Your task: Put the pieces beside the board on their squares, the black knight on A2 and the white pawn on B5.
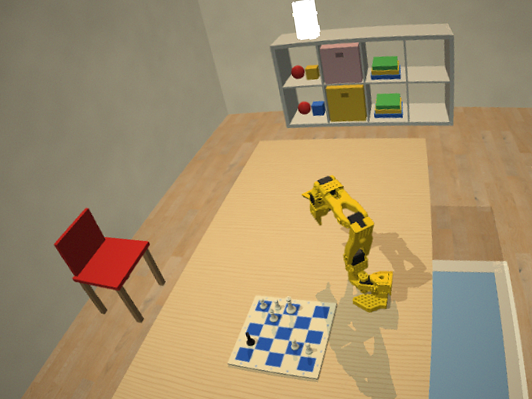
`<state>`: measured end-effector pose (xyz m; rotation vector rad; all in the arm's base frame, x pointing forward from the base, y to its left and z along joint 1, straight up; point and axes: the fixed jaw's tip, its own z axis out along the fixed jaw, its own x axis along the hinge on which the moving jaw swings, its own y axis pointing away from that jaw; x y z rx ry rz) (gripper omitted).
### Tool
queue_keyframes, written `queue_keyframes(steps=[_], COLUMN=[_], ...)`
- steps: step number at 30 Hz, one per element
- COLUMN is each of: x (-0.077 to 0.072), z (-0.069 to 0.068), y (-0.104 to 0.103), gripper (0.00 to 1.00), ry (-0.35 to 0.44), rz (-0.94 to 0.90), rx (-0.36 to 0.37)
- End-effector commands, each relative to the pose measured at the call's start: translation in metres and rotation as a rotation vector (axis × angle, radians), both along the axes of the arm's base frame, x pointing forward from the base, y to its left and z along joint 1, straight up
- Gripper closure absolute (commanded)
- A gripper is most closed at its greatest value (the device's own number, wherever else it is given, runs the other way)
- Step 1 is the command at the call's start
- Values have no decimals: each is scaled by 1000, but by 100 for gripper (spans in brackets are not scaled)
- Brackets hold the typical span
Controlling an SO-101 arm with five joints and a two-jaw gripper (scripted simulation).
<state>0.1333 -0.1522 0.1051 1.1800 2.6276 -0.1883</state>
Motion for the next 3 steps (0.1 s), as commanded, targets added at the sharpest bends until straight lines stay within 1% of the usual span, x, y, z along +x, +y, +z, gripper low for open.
queue_keyframes(steps=[1,3], x=[-2,-2], z=[-1,-1], y=[1,1], gripper=[60,60], ry=[-1,-1], rz=[-13,-13], rx=[3,3])
